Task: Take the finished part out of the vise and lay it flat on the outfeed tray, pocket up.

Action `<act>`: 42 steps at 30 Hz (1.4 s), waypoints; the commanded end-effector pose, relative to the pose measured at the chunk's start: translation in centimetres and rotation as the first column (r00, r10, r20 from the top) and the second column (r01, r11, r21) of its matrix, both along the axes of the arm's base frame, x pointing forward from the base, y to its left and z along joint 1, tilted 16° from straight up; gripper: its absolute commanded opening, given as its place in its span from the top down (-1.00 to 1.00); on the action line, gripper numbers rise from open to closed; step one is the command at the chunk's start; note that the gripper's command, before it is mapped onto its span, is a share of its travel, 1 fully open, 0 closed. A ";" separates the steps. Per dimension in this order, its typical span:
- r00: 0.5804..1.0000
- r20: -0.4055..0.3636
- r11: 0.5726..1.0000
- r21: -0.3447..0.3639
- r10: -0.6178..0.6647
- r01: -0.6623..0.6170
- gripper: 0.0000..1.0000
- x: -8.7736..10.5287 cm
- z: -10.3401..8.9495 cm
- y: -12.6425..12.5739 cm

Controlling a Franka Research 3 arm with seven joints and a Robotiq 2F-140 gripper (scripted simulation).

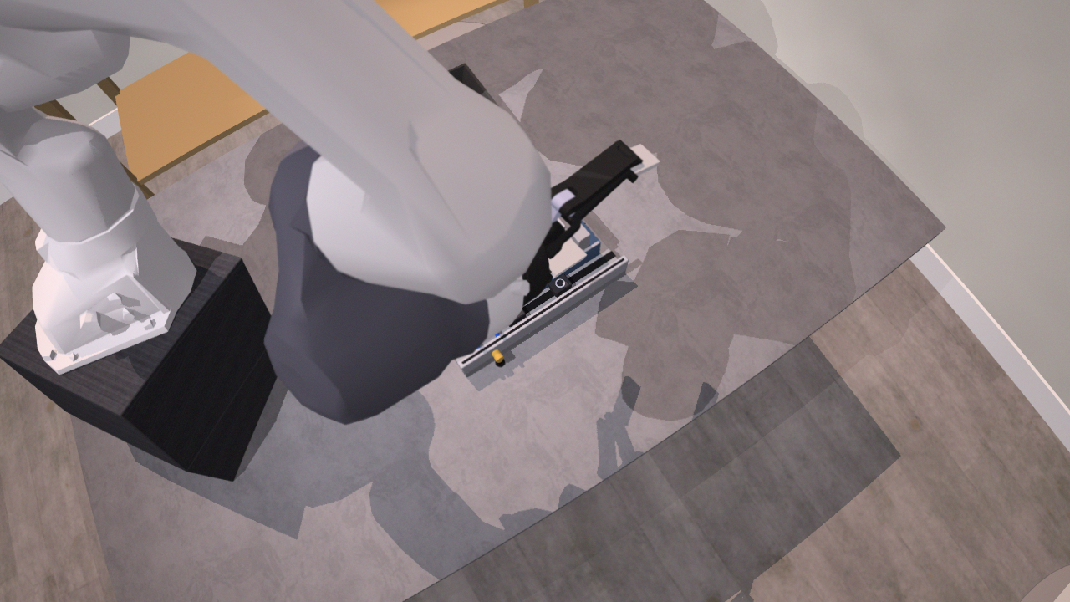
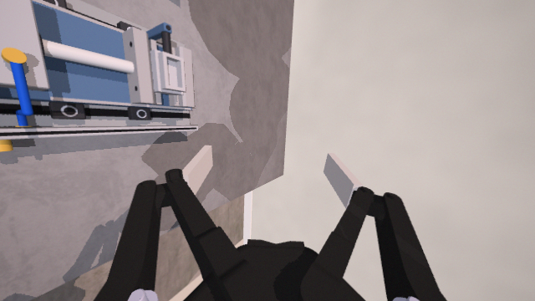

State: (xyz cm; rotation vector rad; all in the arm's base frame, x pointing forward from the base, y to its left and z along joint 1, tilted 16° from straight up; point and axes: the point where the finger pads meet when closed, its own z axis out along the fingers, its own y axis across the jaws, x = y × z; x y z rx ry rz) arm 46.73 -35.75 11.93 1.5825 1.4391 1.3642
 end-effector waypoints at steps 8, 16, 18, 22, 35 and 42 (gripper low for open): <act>0.953 -0.301 1.000 -0.010 -0.028 0.026 -1.00 0.5 -2.2 2.7; 0.914 -0.405 0.999 -0.030 -0.022 0.011 -1.00 1.0 -2.7 4.4; 0.914 -0.405 0.999 -0.030 -0.022 0.011 -1.00 1.0 -2.7 4.4; 0.877 -0.480 0.999 -0.036 -0.012 -0.006 -1.00 1.1 -3.2 5.7; 0.841 -0.540 0.999 -0.039 -0.005 -0.019 -1.00 1.3 -3.6 6.8; 0.806 -0.591 0.999 -0.044 -0.001 -0.031 -1.00 1.4 -3.9 7.7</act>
